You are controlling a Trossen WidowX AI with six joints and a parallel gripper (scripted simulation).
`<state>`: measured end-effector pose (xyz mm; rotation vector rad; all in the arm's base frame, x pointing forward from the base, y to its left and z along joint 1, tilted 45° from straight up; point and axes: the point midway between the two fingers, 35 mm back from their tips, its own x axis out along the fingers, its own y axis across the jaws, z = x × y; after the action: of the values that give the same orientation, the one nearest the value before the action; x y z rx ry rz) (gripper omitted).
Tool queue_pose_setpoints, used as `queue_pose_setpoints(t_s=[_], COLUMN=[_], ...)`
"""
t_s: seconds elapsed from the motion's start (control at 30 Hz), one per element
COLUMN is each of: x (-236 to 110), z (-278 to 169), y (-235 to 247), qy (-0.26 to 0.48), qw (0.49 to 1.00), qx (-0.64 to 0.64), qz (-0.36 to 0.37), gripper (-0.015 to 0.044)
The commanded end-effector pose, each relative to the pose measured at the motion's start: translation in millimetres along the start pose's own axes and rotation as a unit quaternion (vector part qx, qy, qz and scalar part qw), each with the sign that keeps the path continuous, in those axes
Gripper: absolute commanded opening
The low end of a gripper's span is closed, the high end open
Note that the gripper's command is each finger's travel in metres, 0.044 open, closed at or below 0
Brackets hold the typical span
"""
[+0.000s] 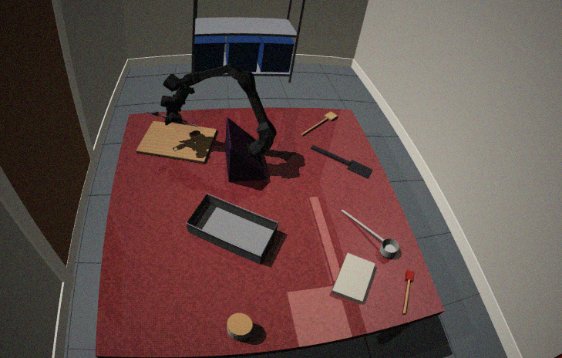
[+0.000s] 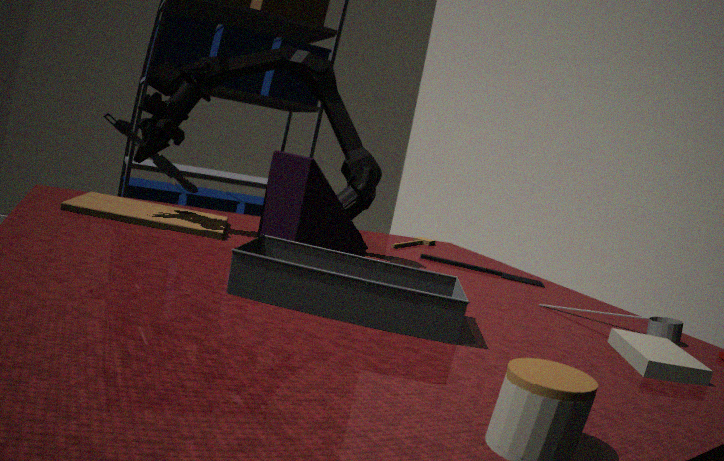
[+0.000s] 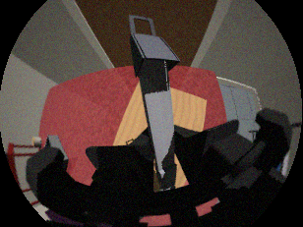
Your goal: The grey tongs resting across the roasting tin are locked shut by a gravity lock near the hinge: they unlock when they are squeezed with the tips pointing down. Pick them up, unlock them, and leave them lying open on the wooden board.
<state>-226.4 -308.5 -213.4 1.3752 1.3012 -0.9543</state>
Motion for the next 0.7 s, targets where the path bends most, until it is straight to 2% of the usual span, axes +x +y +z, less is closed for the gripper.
queue_pose_setpoints(t_s=[0.0, 0.67], x=[5, 23], z=[1, -18], y=[0, 4], qy=[0.036, 0.216], qw=[0.999, 0.974], qx=[-0.005, -0.045], qz=[-0.011, -0.057], gripper=[-0.0150, -0.0150])
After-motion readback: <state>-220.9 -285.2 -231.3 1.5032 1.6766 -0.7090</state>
